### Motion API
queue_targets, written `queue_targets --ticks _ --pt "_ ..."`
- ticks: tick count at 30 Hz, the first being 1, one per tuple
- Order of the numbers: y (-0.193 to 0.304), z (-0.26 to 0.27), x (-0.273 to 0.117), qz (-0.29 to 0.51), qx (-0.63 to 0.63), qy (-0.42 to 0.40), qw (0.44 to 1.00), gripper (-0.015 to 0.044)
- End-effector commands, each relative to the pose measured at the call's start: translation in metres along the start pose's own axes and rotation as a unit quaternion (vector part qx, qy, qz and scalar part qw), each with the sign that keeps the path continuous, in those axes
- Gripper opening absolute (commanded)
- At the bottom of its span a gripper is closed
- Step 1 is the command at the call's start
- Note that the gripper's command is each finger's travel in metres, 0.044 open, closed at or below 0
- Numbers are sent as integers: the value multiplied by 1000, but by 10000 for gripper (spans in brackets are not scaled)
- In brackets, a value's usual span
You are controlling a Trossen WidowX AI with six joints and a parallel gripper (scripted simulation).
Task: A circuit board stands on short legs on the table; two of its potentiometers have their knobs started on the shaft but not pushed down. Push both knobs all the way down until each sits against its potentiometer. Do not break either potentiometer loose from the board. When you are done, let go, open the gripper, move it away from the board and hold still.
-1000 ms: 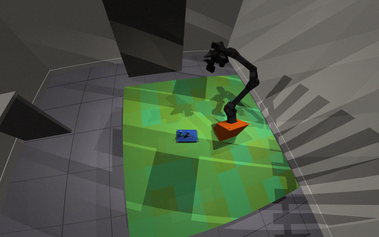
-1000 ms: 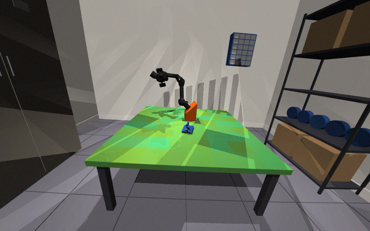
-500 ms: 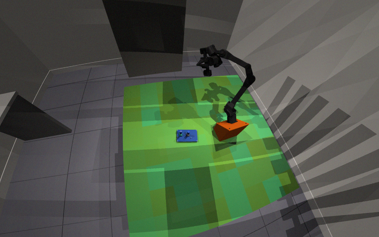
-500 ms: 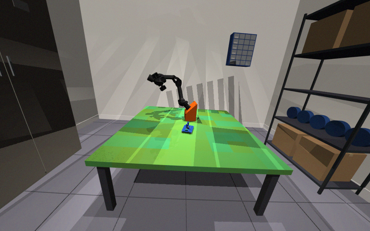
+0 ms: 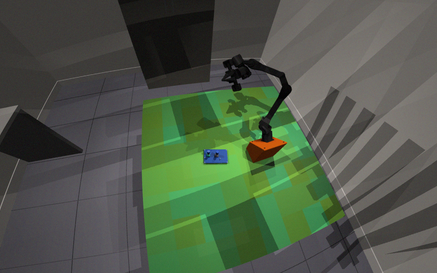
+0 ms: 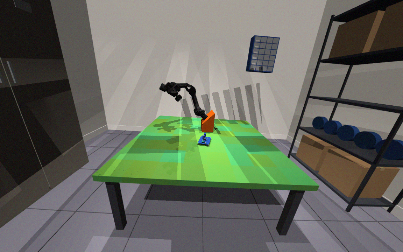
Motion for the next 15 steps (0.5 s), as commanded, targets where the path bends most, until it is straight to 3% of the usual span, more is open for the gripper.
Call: queue_targets --ticks 1,15 --pt "11 11 14 1 63 -26 998 0" --pt "29 50 61 19 240 -117 963 0"
Point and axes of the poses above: the point midway between the two fingers, 35 mm back from their tips, its own x axis out along the fingers, its own z axis across the jaws, y = z × x, the point moved 1 cm from there along -x, back along the fingers, and after that the axes turned 4 degrees about -x, right-handed, at the moved point
